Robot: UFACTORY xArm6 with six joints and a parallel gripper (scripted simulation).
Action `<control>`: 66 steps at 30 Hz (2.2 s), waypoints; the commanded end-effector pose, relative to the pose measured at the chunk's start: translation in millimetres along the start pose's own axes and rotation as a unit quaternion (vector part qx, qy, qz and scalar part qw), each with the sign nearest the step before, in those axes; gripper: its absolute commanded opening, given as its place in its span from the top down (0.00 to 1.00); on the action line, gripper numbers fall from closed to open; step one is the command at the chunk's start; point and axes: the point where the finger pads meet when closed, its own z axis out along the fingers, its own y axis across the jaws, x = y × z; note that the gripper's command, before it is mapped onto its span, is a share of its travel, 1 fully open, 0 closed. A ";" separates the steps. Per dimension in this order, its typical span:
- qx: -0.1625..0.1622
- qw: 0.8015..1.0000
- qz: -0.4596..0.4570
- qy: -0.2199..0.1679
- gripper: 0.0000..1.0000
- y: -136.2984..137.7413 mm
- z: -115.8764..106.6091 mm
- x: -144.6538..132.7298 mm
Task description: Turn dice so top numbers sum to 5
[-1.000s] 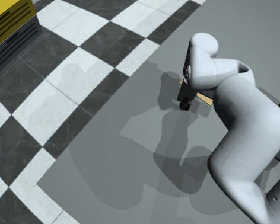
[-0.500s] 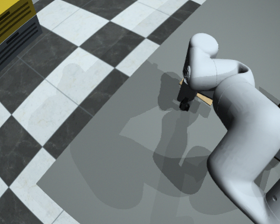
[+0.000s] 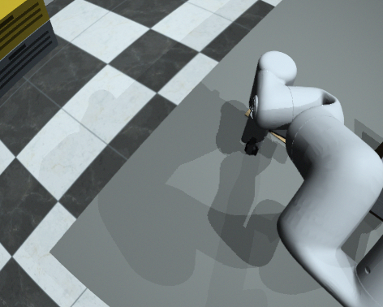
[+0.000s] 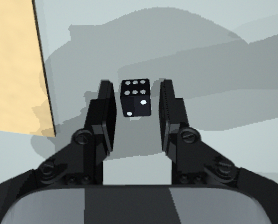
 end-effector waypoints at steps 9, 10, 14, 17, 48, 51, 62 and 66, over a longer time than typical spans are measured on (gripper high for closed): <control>0.001 1.000 -0.001 -0.002 0.64 -0.1 5.6 -1.4; 0.001 1.000 -0.001 -0.002 0.64 -0.1 5.6 -1.4; 0.001 1.000 -0.001 -0.002 0.64 -0.1 5.6 -1.4; 0.001 1.000 -0.001 -0.002 0.64 -0.1 5.6 -1.4; 0.001 1.000 -0.001 -0.002 0.85 -0.1 5.6 -1.4; 0.001 1.000 -0.001 -0.002 0.85 -0.1 5.6 -1.4; 0.001 1.000 -0.001 -0.002 0.85 -0.1 5.6 -1.4; 0.001 1.000 -0.001 -0.002 0.85 -0.1 5.6 -1.4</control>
